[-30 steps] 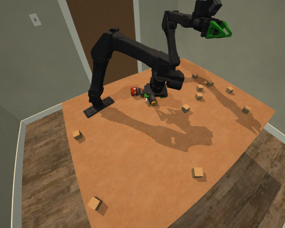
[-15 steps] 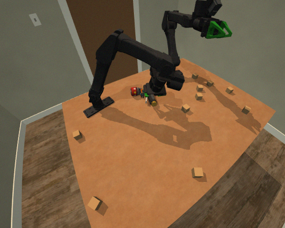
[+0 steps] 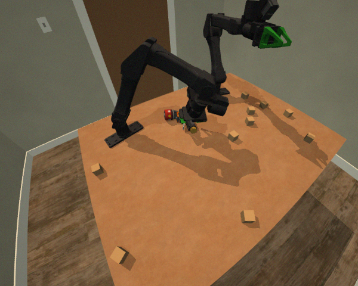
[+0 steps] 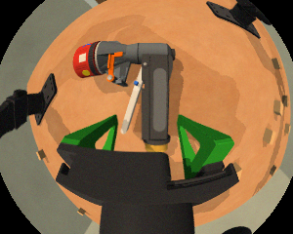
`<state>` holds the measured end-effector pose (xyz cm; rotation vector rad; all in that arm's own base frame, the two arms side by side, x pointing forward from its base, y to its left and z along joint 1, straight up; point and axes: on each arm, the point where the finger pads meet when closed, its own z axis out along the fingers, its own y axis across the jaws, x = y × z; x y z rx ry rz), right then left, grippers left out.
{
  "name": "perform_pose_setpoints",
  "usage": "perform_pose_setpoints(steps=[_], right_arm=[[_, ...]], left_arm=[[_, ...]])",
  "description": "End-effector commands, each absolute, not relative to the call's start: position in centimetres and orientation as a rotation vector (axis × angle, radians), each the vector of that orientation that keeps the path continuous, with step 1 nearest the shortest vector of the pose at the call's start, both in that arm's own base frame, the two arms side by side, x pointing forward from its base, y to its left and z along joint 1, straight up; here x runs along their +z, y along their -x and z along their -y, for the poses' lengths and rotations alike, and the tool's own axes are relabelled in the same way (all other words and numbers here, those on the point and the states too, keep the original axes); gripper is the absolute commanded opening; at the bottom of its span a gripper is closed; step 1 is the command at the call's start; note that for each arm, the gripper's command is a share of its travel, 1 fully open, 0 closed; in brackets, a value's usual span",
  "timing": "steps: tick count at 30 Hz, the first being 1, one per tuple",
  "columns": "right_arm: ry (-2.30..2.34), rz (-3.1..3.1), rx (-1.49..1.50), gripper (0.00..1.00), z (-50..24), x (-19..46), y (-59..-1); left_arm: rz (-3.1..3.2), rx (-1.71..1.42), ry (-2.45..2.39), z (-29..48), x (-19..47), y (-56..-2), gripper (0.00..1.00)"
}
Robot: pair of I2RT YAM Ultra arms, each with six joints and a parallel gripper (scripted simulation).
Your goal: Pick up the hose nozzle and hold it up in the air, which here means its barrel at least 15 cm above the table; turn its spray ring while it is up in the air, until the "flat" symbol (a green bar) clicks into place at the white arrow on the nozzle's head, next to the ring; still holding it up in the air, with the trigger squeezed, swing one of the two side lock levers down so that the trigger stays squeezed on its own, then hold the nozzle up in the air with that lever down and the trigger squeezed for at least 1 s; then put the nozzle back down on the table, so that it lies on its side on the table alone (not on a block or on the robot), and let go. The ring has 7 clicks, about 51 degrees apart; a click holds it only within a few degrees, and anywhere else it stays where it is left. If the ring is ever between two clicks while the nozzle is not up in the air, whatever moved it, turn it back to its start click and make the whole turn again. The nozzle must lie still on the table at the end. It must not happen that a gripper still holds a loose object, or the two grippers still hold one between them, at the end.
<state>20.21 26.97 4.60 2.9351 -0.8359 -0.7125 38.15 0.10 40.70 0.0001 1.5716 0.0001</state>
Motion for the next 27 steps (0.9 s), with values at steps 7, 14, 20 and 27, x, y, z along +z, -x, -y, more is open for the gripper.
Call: perform_pose_setpoints(steps=[7, 14, 20, 27], right_arm=[[-2.983, 0.846, -0.706, 0.78, -27.7, 4.1, -19.5], [-2.952, 0.843, -0.724, 0.78, -27.7, 2.8, -19.0], [-2.948, 0.855, -0.727, 0.78, -27.5, 2.6, -19.1], [-2.99, 0.834, -0.708, 0.36, -28.0, 3.5, -19.6]], left_arm=[[-1.518, -0.005, 0.003, -0.1, 42.9, -37.9, 0.36], [-1.518, -0.005, 0.003, -0.1, 42.9, -37.9, 0.36], [-1.518, -0.005, 0.003, -0.1, 42.9, -37.9, 0.36], [-1.518, -0.005, 0.003, -0.1, 42.9, -37.9, 0.36]])
